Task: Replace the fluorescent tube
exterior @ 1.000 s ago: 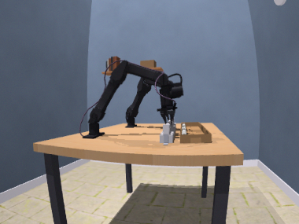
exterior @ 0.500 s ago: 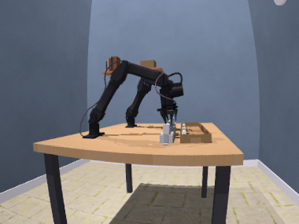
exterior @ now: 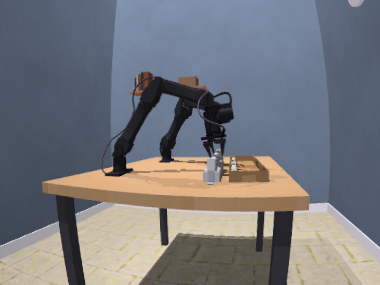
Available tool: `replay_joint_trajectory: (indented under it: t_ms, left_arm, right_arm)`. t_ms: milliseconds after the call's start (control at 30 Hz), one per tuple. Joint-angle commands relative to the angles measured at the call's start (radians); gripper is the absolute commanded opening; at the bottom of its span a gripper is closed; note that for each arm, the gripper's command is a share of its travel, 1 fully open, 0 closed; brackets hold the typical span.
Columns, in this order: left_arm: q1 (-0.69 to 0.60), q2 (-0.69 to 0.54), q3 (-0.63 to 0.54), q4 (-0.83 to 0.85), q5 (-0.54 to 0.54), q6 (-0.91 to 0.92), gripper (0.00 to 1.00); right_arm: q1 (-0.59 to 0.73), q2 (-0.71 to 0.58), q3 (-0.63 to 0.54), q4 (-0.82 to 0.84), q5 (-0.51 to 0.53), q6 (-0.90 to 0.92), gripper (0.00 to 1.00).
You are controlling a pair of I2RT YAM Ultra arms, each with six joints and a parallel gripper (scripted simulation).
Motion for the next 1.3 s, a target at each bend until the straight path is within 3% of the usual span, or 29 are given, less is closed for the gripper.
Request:
replay_joint_trajectory:
  t_ms: [0,333,500,667,767,833,900,1133,1267]
  left_arm:
    - [-0.004,-0.01,0.023,0.001,-0.003,-0.003,0.49]
    - [-0.004,-0.01,0.023,0.001,-0.003,-0.003,0.49]
    - [-0.011,-0.043,0.089,-0.113,-0.009,-0.014,0.49]
    - [-0.016,0.003,0.167,-0.189,-0.004,-0.017,0.49]
    - [-0.015,0.008,0.173,-0.16,-0.003,-0.016,0.49]
    - [-0.001,-0.047,0.201,-0.216,-0.005,-0.018,0.49]
    - [-0.013,-0.001,0.238,-0.263,-0.006,-0.019,0.49]
    - [-0.009,-0.034,0.172,-0.169,-0.004,-0.019,0.49]
    - [-0.01,-0.033,0.182,-0.207,-0.004,-0.018,0.49]
  right_arm:
    - [-0.003,-0.022,0.028,0.012,-0.002,-0.004,0.49]
    - [-0.003,-0.023,0.034,0.012,-0.002,-0.004,0.49]
    - [0.002,-0.052,0.081,-0.098,-0.001,0.001,0.49]
    - [0.009,-0.062,0.139,-0.165,-0.001,0.005,0.49]
    - [0.009,-0.061,0.141,-0.138,-0.001,0.003,0.49]
    - [0.013,-0.071,0.162,-0.187,0.0,0.009,0.49]
    - [0.017,-0.074,0.186,-0.227,0.0,0.009,0.49]
    - [0.011,-0.077,0.137,-0.164,0.0,0.008,0.49]
    - [0.012,-0.079,0.146,-0.173,0.0,0.008,0.49]
